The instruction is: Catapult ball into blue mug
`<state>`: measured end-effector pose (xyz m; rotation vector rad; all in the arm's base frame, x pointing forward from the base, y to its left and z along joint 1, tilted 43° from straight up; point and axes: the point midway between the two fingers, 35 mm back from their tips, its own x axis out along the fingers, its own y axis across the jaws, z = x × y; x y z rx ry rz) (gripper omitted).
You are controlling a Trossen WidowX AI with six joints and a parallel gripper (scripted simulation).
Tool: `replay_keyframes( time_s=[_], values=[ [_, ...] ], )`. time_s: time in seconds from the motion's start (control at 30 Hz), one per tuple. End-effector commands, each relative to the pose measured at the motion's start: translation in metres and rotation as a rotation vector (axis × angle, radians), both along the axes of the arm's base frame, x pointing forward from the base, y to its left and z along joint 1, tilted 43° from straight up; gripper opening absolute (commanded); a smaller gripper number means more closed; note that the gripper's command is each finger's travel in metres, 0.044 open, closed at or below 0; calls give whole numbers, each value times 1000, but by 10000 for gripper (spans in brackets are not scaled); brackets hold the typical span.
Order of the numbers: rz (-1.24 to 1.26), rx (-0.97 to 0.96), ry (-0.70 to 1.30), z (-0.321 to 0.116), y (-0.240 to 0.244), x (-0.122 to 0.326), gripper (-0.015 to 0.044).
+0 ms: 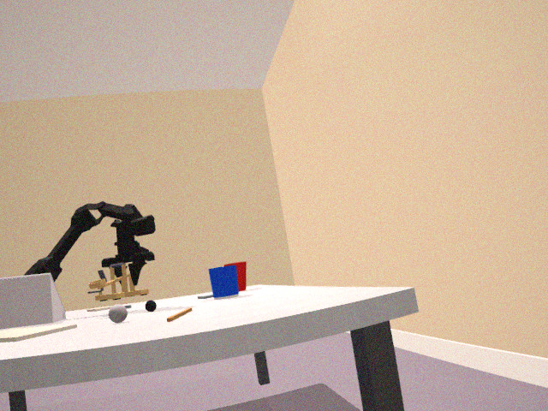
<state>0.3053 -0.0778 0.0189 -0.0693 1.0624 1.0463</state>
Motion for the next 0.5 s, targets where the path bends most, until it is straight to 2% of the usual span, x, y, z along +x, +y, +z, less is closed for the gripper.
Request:
replay_keyframes(
  time_s=[0.0,0.47],
  values=[
    [-38,2,31,-2,-4,7,0],
    [-39,2,31,-13,5,10,0]
  ],
)
